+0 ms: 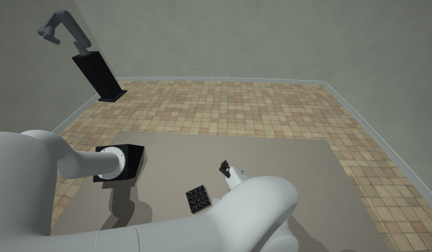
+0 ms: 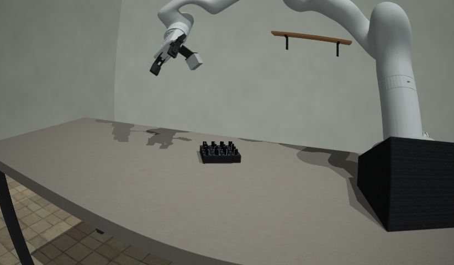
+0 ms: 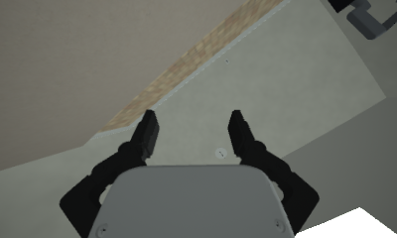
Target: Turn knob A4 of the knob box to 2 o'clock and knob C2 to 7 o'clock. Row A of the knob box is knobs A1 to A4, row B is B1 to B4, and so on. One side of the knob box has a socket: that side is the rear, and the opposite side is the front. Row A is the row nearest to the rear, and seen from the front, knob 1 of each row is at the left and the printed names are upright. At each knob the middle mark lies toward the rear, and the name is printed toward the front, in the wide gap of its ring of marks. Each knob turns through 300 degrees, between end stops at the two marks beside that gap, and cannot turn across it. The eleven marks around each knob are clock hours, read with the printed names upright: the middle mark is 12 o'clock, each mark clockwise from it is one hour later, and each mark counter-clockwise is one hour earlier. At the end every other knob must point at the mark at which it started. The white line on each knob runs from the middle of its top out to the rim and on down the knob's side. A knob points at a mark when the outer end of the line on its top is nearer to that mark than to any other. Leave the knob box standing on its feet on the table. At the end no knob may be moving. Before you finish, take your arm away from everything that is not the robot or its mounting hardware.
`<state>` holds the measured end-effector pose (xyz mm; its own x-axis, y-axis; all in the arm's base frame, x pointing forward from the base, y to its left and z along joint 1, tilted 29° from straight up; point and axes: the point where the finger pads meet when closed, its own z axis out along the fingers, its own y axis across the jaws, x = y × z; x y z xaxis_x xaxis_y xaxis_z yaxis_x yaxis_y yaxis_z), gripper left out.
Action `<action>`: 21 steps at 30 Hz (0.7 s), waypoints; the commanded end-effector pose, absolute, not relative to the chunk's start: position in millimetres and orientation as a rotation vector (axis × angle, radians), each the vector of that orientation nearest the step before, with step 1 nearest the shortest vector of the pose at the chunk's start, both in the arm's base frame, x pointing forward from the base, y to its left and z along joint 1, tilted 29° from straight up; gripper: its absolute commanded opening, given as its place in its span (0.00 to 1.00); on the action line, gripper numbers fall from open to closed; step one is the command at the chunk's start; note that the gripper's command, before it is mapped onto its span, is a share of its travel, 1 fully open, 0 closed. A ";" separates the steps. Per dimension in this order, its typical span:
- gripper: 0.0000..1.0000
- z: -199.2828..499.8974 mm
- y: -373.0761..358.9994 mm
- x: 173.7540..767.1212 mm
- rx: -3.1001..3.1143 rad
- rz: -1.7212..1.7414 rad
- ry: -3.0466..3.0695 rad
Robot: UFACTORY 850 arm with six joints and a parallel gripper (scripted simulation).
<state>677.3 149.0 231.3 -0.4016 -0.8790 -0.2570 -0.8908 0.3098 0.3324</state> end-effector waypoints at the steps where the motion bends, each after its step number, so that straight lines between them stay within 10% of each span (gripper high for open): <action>1: 1.00 232.5 149.5 677.8 -1.704 0.667 2.518; 21: 1.00 230.5 146.8 676.1 -1.732 0.649 2.510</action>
